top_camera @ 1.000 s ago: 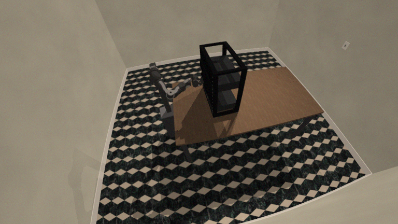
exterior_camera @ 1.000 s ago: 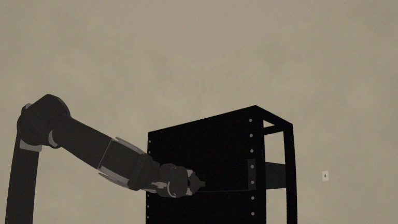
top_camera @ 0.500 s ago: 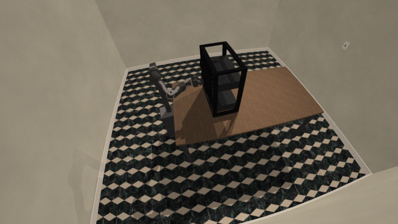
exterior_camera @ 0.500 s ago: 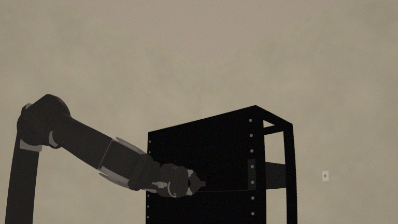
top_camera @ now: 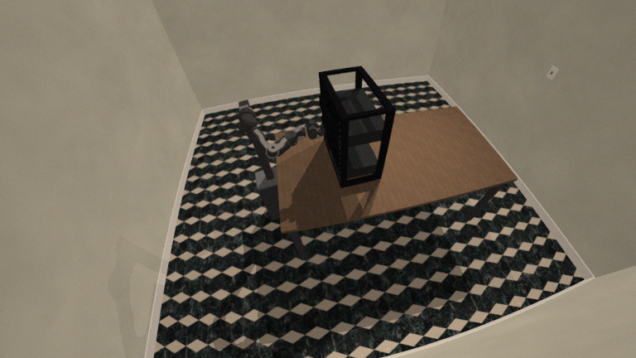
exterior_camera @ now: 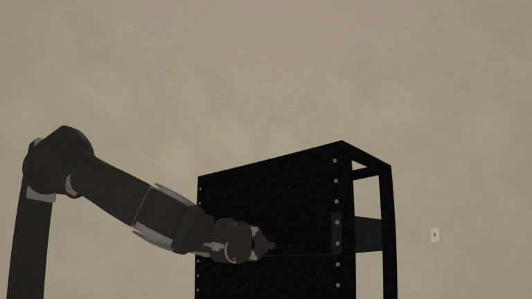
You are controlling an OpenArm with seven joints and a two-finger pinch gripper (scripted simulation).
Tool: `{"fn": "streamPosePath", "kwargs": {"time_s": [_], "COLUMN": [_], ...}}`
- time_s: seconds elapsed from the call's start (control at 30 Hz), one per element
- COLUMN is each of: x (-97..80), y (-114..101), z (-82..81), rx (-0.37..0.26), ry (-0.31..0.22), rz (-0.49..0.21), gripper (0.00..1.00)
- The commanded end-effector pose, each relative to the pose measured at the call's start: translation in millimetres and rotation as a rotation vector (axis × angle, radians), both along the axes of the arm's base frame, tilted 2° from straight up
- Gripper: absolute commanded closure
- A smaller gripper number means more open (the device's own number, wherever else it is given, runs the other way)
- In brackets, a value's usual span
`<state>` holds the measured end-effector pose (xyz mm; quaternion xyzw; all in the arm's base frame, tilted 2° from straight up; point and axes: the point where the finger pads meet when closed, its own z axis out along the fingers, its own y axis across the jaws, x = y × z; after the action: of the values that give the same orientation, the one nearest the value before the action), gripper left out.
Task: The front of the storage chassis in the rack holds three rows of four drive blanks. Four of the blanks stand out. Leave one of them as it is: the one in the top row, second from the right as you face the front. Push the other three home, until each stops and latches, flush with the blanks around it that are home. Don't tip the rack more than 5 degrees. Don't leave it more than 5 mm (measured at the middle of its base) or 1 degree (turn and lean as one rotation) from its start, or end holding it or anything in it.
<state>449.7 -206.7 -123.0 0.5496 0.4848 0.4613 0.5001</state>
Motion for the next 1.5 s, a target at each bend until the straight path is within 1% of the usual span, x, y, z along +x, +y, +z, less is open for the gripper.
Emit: {"fn": "streamPosePath", "kwargs": {"time_s": [0.0,1.47], "x": [2.8,6.9], "y": [5.1,5.2], "z": [10.3,11.4], "rx": [-0.002,-0.002], "ry": [-0.033,-0.031], "rz": [0.021,0.020], "gripper": [1.00,1.00]}}
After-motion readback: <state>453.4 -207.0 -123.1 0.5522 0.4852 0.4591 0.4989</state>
